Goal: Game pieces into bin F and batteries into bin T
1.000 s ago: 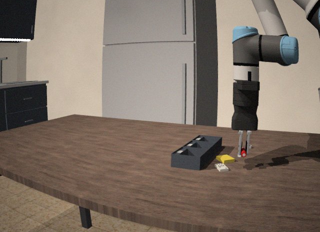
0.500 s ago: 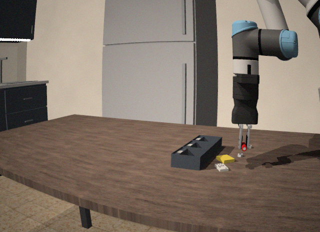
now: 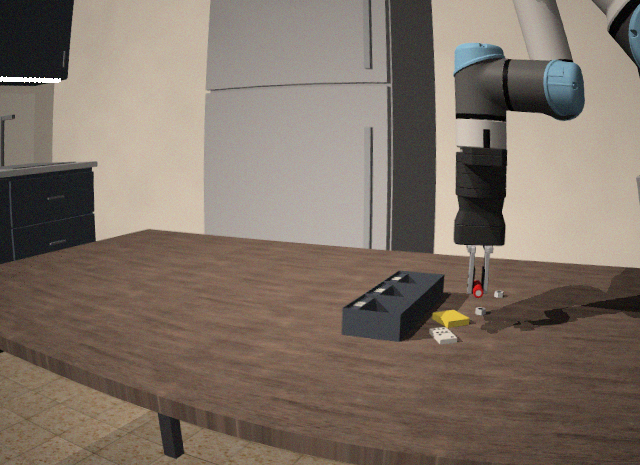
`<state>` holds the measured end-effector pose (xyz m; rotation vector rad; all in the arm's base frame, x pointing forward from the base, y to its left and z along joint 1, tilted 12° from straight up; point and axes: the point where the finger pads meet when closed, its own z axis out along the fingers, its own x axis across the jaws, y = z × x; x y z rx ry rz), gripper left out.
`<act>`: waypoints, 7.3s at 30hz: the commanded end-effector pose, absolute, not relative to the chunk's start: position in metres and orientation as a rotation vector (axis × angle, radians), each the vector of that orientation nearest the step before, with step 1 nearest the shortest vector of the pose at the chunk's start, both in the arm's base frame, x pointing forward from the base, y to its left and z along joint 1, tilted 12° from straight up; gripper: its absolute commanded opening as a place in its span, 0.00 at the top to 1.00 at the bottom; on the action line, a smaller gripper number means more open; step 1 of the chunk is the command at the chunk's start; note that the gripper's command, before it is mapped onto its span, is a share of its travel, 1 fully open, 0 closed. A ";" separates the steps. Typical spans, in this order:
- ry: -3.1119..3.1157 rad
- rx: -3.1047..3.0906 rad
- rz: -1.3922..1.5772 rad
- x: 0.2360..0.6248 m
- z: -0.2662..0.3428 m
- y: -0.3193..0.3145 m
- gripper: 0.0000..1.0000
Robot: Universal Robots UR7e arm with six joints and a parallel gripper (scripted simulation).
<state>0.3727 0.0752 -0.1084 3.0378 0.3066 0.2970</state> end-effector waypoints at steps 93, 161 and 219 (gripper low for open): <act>-0.069 3.076 0.312 0.495 -0.106 -0.075 0.40; 0.786 2.922 0.273 0.429 -0.090 0.063 0.21; 0.786 2.922 0.273 0.419 -0.137 0.103 0.21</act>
